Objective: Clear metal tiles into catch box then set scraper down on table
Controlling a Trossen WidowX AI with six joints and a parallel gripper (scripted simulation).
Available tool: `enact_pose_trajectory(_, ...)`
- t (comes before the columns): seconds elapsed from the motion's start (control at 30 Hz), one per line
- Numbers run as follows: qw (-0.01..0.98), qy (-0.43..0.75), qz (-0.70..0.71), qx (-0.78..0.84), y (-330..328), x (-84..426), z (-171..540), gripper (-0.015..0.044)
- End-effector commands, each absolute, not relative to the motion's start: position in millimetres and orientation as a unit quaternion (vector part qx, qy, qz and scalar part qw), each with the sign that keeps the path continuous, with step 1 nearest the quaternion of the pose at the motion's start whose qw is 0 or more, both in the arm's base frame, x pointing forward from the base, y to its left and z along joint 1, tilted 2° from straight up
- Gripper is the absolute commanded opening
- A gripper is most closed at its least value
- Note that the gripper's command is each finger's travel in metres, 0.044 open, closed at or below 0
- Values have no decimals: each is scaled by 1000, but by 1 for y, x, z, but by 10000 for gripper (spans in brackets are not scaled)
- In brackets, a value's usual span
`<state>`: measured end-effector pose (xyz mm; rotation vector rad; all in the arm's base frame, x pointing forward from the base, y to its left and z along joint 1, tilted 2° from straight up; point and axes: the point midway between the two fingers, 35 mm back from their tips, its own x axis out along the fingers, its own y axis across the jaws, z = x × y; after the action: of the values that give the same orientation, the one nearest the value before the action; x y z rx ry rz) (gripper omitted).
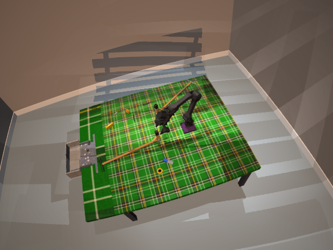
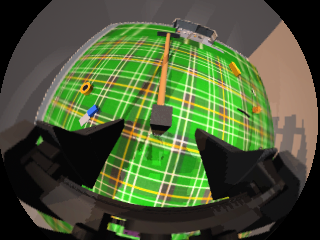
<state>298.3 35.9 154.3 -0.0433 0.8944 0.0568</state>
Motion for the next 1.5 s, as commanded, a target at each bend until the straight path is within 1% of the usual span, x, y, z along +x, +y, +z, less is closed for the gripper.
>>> enact_pose_trajectory(0.0, 897, 440, 28, -21, 36, 302, 143, 440)
enact_pose_trajectory(1.1, 898, 439, 27, -21, 37, 333, 100, 440)
enact_pose_trajectory(1.4, 898, 439, 27, -21, 37, 335, 97, 440)
enact_pose_trajectory(1.47, 901, 433, 25, -19, 37, 336, 102, 387)
